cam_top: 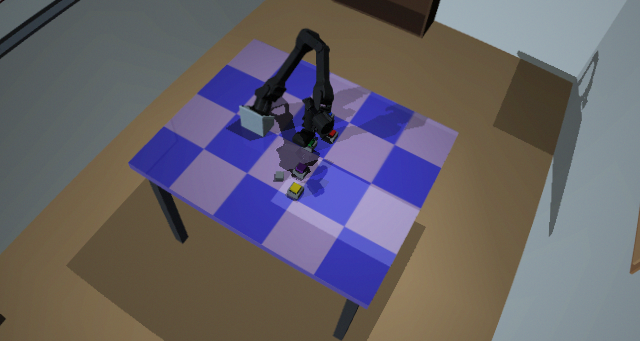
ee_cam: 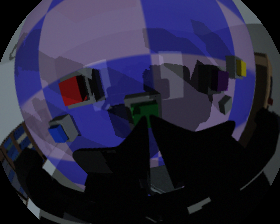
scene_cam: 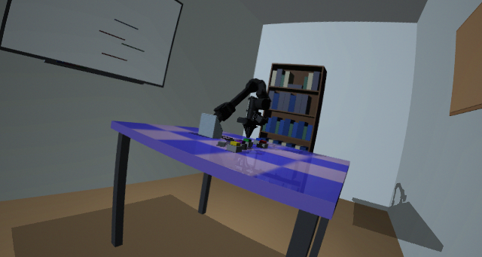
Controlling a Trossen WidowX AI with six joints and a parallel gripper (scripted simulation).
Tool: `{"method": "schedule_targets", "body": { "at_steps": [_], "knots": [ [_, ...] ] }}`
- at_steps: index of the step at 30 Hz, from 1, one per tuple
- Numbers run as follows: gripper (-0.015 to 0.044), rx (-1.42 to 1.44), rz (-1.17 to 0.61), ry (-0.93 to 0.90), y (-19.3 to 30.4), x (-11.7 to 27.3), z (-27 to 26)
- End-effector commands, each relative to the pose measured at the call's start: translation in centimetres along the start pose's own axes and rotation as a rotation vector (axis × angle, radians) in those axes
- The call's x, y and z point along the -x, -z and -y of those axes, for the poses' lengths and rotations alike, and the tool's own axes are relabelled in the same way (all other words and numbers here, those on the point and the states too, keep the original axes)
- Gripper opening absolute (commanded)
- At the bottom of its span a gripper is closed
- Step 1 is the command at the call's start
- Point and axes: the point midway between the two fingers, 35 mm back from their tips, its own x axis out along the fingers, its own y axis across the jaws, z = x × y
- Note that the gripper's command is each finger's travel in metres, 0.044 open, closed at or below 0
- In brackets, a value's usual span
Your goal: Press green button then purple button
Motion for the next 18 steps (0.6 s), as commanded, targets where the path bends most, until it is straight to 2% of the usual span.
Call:
{"method": "schedule_targets", "body": {
  "at_steps": [1,18],
  "knots": [
    [0.002,-0.001,-0.001,-0.006,0.06,-0.83,-0.13],
    [0.002,-0.001,-0.001,-0.007,0.1,-1.39,-0.16]
  ]
}}
